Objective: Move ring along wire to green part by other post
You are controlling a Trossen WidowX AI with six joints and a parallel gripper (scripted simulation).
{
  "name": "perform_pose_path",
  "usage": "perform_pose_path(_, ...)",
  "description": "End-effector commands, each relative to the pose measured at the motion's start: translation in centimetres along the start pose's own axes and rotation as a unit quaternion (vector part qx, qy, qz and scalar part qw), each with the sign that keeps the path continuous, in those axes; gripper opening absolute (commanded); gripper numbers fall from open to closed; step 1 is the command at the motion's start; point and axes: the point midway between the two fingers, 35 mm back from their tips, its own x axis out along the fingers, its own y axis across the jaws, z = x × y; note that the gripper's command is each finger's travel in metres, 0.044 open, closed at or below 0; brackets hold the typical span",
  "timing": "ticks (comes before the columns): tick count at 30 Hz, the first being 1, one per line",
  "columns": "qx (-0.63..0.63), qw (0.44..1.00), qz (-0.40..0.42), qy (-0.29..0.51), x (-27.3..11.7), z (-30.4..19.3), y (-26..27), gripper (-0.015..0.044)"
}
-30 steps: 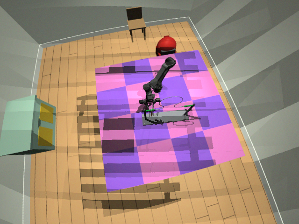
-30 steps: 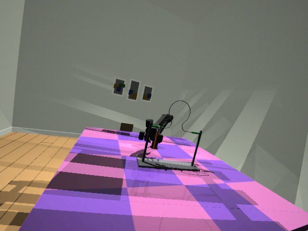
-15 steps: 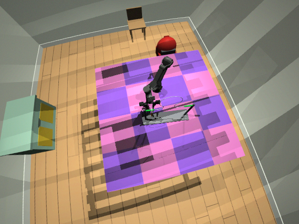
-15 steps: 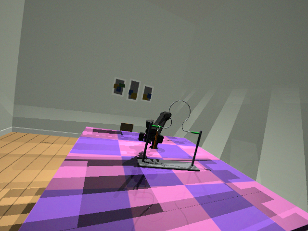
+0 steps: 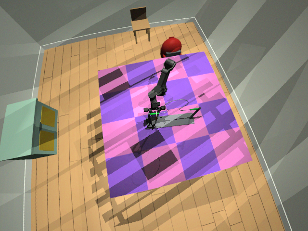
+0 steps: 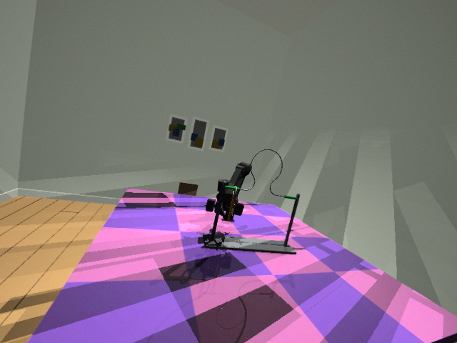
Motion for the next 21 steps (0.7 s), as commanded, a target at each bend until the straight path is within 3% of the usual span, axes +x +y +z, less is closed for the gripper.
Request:
perform_pose_path(1,0.002,1.000,-0.001,0.000,0.7,-0.1,0.0,0.0160)
perform_pose_path(21,0.003,1.000,-0.001,-0.003,2.7,-0.3,0.4,0.0160)
